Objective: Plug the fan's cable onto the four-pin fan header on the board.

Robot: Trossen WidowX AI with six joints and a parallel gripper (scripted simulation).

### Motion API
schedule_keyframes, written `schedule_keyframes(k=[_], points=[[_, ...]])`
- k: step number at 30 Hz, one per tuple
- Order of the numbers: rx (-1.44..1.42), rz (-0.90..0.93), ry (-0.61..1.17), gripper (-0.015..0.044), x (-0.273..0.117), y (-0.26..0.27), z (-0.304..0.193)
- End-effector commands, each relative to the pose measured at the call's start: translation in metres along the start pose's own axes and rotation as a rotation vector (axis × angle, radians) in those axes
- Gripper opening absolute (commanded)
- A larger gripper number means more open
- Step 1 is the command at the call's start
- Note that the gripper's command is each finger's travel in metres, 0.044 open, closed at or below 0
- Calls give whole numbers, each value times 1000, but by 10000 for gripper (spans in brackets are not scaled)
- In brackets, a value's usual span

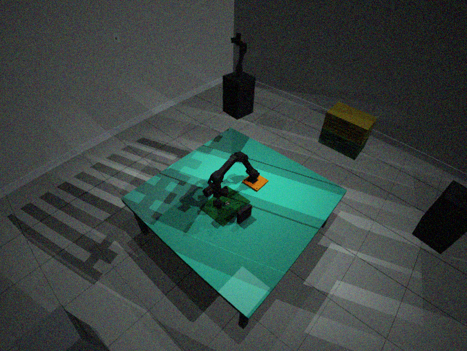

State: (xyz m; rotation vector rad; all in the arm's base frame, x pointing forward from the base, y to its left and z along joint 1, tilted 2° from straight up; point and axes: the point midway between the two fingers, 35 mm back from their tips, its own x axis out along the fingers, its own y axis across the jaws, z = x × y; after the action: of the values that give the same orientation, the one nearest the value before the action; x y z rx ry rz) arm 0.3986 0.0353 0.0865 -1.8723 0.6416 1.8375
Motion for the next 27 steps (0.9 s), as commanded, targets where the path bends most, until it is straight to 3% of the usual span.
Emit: schedule_keyframes(k=[1,27], points=[[-4,1,7,440,4,1,-1],[-4,1,7,440,46,1,-1]])
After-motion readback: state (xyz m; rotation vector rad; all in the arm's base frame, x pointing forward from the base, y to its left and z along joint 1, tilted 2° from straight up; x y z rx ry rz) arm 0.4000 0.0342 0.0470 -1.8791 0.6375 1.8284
